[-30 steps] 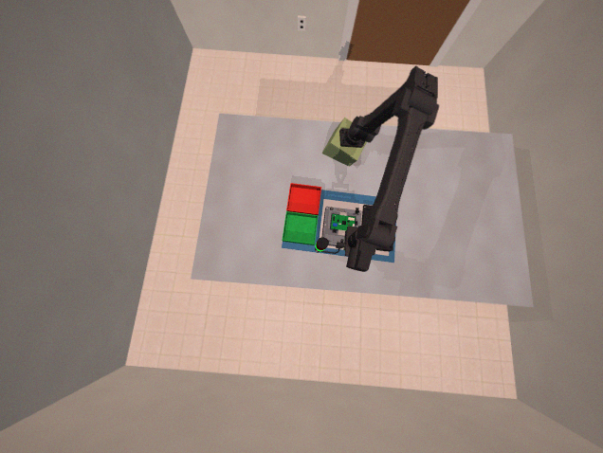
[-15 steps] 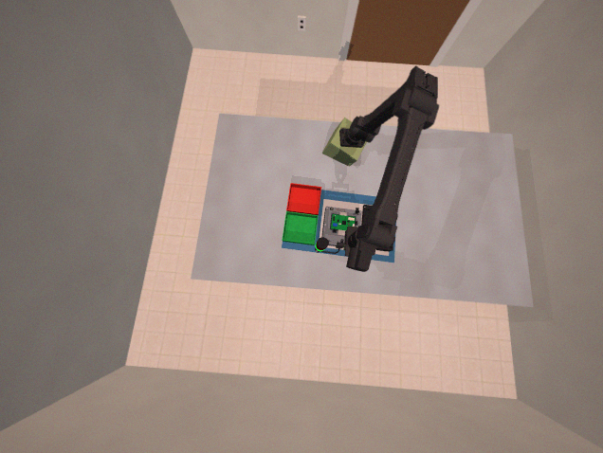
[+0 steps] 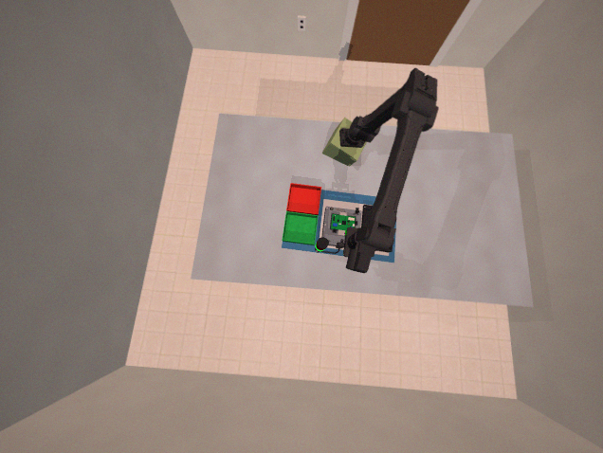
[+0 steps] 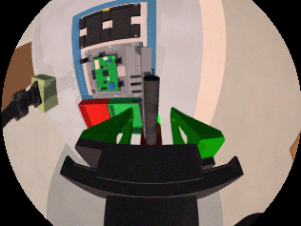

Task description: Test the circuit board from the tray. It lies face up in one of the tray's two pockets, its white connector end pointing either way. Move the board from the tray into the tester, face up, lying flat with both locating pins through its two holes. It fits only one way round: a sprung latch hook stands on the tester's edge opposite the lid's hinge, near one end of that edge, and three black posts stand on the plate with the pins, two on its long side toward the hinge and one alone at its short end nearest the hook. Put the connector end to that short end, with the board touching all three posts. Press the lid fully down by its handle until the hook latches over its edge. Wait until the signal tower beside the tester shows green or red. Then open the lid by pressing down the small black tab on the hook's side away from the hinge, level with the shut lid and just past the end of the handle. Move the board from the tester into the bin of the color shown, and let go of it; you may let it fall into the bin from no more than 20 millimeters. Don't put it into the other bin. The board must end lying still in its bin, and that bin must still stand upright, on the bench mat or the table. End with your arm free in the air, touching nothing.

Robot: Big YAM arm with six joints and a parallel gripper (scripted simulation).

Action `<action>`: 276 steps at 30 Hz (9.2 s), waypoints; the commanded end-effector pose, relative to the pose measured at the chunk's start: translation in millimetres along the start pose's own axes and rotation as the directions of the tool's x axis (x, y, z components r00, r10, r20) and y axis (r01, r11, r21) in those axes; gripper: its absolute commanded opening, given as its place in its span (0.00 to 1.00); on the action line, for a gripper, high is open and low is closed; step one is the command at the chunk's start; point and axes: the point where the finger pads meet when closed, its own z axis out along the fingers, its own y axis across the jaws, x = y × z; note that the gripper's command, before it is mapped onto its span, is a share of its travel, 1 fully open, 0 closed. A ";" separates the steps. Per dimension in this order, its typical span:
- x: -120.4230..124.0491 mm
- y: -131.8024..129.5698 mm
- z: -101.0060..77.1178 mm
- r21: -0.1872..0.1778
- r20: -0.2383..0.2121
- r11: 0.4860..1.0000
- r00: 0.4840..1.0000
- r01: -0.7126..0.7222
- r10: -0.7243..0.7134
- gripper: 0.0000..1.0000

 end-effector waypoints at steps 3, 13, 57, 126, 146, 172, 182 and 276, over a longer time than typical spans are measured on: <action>2.4 -15.8 -13.3 0.037 -0.002 0.999 1.000 -0.006 0.006 0.48; -1.1 -14.7 -26.0 0.060 -0.006 0.998 1.000 0.000 0.000 0.48; -1.1 -11.9 -95.6 0.062 -0.009 0.998 1.000 0.014 -0.013 0.92; 4.2 8.6 -84.3 0.036 -0.004 0.999 1.000 0.000 0.000 0.92; 4.0 107.7 -78.2 0.043 -0.006 0.999 1.000 0.003 -0.003 0.92; -4.2 131.5 -56.9 0.019 -0.001 1.000 1.000 0.003 -0.003 0.92; -2.2 130.7 -4.9 0.003 0.002 1.000 1.000 -0.002 0.002 0.92; -0.8 127.0 182.7 0.035 0.000 0.999 1.000 -0.003 0.003 0.92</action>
